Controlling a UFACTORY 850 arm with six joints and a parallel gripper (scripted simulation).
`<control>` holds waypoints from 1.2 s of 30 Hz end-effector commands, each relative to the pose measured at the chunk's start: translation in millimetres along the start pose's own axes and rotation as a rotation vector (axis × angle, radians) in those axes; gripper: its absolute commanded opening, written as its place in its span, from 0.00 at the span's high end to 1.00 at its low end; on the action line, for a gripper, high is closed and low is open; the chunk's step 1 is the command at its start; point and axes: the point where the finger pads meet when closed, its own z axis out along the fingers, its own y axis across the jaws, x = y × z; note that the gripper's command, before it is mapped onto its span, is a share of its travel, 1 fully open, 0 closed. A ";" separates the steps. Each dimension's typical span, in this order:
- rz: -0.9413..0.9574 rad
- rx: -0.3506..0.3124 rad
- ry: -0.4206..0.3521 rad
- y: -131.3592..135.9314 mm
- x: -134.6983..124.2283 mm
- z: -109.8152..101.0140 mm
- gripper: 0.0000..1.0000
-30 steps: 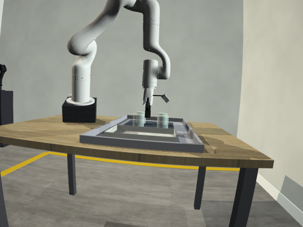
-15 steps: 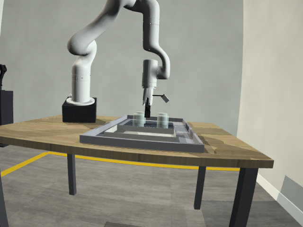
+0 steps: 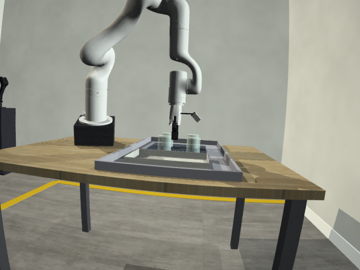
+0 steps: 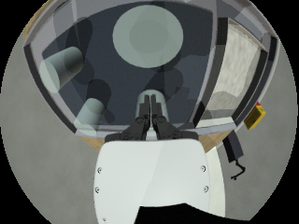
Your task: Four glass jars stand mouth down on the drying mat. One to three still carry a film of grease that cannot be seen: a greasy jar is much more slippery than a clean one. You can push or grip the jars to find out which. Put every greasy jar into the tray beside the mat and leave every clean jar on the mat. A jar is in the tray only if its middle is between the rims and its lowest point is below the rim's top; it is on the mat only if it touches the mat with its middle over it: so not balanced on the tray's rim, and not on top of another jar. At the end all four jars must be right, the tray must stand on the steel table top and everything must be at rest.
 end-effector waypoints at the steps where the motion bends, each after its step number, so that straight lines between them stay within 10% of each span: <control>1: 0.000 0.000 0.002 0.1 0.1 -0.4 1.00; 36: 0.000 0.000 0.002 0.1 -4.1 -3.0 1.00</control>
